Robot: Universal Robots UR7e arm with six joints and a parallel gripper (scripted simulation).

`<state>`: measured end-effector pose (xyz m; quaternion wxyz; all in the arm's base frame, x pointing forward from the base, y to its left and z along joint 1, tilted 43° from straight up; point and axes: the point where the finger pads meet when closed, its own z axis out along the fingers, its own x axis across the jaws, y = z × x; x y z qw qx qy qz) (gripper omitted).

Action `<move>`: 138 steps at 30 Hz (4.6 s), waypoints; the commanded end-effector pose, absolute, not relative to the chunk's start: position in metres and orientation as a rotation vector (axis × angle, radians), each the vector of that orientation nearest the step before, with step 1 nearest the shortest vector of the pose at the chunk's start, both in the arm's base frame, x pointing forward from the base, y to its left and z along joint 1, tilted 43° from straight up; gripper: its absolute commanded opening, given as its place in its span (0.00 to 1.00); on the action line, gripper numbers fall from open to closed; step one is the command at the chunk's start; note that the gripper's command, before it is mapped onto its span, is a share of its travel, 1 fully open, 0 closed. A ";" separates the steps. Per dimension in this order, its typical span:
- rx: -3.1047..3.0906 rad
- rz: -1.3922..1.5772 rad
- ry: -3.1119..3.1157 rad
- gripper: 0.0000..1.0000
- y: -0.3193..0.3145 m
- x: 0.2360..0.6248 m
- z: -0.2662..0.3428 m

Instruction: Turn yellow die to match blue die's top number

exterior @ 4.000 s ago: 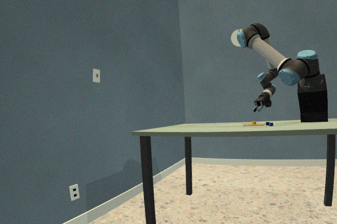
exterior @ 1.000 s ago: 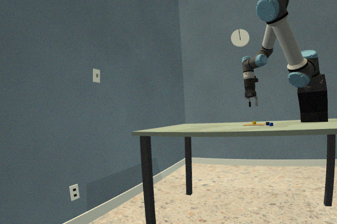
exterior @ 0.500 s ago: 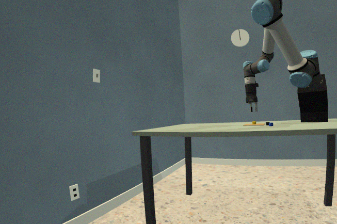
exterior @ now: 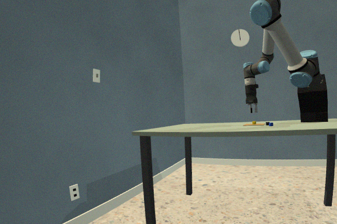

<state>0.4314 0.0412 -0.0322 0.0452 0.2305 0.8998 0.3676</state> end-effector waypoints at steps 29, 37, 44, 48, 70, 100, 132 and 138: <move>0.704 1.121 2.747 0.70 0.043 0.433 -0.035; 0.704 1.121 2.747 0.70 0.049 0.435 -0.041; 0.704 1.121 2.747 0.70 0.053 0.437 -0.046; 0.704 1.121 2.747 0.70 0.058 0.438 -0.051; 0.704 1.121 2.747 0.70 0.073 0.445 -0.069; 0.704 1.121 2.747 0.70 0.074 0.445 -0.070; 0.704 1.121 2.747 0.70 0.081 0.448 -0.078; 0.704 1.121 2.747 0.70 0.086 0.450 -0.084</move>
